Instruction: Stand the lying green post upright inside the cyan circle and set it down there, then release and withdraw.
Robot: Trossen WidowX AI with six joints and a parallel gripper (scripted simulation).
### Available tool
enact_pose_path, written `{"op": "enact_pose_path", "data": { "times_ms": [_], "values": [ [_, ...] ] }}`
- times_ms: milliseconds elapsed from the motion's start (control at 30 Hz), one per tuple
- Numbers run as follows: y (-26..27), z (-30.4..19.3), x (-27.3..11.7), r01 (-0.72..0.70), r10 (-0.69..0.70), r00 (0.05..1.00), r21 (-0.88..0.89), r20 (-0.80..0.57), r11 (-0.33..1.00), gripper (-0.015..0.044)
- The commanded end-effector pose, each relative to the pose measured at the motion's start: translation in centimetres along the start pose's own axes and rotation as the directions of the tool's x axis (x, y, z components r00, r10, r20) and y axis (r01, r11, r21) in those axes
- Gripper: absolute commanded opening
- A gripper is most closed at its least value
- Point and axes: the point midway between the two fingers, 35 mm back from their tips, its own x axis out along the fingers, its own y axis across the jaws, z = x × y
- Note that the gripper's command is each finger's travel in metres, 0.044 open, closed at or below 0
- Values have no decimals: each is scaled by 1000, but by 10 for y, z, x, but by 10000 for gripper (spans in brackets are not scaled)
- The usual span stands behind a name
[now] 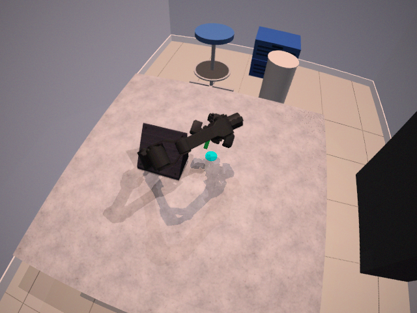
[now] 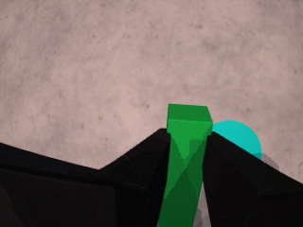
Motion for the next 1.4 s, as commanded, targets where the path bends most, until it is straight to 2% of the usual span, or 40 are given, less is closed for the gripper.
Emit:
{"op": "enact_pose_path", "data": {
  "times_ms": [0, 1367],
  "values": [
    [0, -1, 1, -10, 10, 1000, -6, 27, 1000, 23],
    [-1, -4, 2, -49, 62, 940, -49, 335, 998, 23]
  ]
}}
